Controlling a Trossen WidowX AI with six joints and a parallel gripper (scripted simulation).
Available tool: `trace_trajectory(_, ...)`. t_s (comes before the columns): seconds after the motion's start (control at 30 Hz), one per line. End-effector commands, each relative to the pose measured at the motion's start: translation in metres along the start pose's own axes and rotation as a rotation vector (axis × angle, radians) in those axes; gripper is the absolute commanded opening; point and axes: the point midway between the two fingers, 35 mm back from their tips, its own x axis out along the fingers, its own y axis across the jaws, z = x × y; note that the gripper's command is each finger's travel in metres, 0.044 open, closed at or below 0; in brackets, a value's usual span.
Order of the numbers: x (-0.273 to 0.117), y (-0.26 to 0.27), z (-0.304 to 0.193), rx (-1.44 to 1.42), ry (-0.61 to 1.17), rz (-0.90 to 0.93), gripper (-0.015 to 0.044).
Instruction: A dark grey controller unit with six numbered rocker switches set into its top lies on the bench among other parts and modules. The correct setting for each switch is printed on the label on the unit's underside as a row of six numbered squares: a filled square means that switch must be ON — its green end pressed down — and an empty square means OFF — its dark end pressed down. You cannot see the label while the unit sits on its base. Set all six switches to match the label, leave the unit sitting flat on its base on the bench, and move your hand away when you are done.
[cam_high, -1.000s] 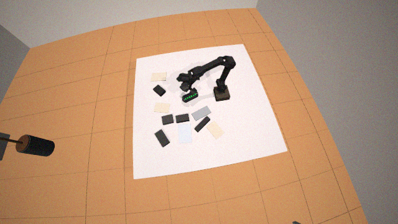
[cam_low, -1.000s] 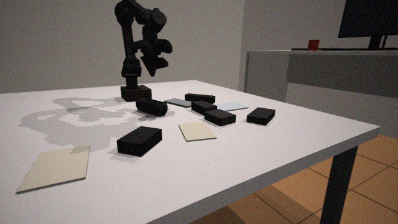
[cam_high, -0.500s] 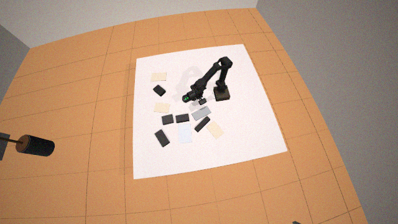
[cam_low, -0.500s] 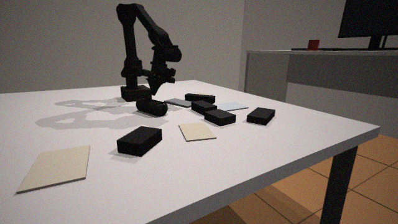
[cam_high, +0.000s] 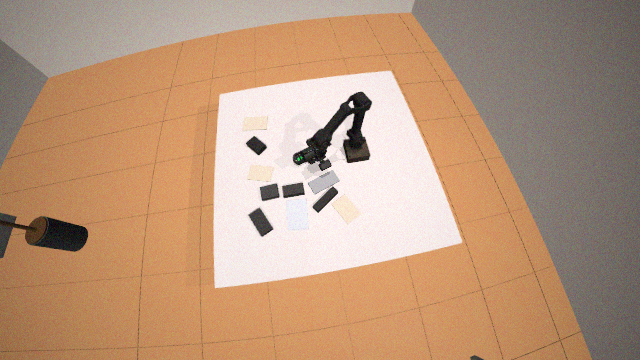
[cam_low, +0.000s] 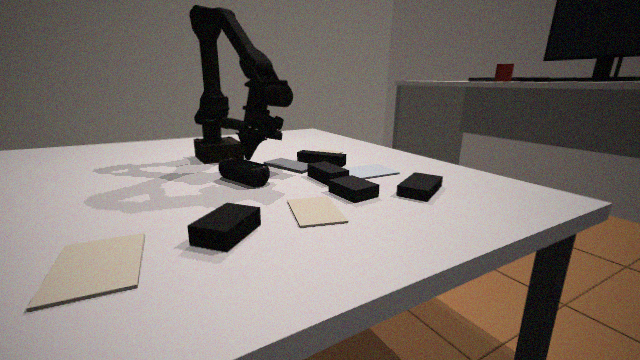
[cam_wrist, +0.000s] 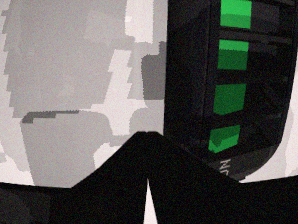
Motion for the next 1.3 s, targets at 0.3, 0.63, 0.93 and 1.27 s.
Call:
trace_trajectory(0.3,0.021,0.006,-0.003,0.001,0.009,-0.004,0.0)
trace_trajectory(0.63,0.034,0.01,-0.005,0.001,0.009,-0.004,0.0)
trace_trajectory(0.93,0.035,0.007,-0.005,0.001,0.009,-0.004,0.0)
trace_trajectory(1.27,0.036,0.003,-0.005,0.001,0.009,-0.005,0.0)
